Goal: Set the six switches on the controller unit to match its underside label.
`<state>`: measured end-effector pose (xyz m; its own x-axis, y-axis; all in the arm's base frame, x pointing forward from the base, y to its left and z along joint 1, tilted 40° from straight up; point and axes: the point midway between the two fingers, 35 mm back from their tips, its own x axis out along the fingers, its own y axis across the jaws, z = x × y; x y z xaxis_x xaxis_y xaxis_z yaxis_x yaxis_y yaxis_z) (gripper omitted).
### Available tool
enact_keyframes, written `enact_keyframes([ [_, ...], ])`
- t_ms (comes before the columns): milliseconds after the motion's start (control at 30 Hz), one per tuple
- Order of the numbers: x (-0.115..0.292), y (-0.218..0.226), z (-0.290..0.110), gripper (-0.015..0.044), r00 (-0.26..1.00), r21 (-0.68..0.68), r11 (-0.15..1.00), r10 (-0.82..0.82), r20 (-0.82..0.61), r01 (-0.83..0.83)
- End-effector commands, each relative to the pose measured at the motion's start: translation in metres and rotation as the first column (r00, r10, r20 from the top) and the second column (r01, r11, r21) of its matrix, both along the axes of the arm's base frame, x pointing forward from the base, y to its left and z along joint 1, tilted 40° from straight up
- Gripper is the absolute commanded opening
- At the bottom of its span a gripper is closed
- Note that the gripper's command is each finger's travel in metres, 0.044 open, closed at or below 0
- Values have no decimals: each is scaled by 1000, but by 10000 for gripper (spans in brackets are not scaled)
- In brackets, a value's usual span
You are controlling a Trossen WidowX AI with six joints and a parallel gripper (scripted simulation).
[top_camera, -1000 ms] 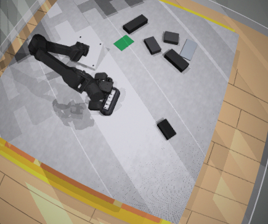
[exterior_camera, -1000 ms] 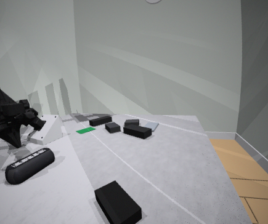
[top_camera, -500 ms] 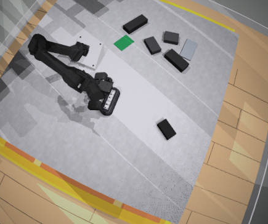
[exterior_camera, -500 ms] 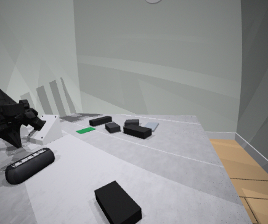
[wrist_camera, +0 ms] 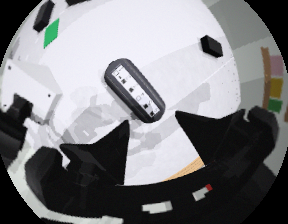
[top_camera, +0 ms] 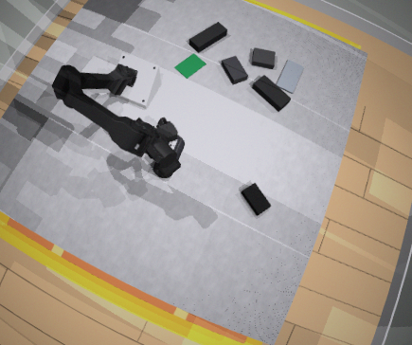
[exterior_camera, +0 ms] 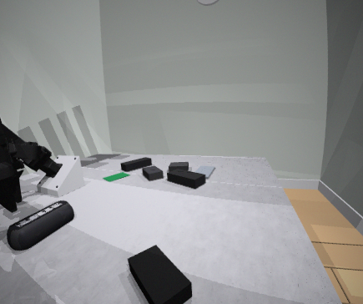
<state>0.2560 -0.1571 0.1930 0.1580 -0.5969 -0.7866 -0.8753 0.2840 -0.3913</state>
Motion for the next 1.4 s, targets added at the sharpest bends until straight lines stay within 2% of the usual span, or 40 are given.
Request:
enact_keyframes([
  [0,14,-12,6,440,853,-26,943,289,-434,-332],
  [500,14,-13,5,440,853,-26,943,289,-434,-332],
  [1367,16,-40,-26,440,854,-28,943,288,-433,-332],
])
